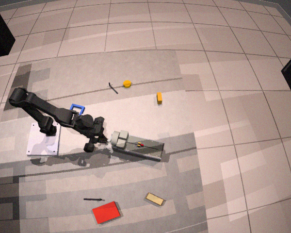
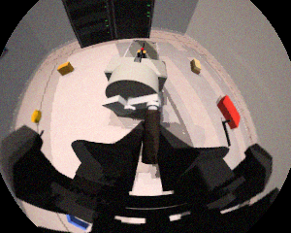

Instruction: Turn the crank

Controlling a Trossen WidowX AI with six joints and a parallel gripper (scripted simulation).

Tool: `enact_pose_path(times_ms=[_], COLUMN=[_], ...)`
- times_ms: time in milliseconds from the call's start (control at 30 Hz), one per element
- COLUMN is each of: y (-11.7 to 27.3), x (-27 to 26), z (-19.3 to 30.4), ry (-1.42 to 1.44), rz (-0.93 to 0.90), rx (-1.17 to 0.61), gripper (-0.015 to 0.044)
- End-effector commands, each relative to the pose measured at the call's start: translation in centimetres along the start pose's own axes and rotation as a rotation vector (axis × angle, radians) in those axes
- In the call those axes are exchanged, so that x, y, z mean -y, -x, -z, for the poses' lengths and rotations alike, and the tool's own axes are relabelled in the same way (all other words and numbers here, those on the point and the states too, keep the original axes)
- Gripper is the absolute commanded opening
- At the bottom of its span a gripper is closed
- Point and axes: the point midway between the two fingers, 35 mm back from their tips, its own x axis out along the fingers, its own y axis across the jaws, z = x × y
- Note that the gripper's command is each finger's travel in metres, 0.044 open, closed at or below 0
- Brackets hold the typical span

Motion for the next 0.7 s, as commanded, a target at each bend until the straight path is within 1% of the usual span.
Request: enact_pose_path(times_ms=[0, 667], y=[0.63, 1.01], x=[-0.46, -1.25], z=[-0.55, -0.91], ry=[-0.001, -0.002], rz=[-0.008, -0.009], rx=[0.017, 0.017], gripper=[0.0, 0.0])
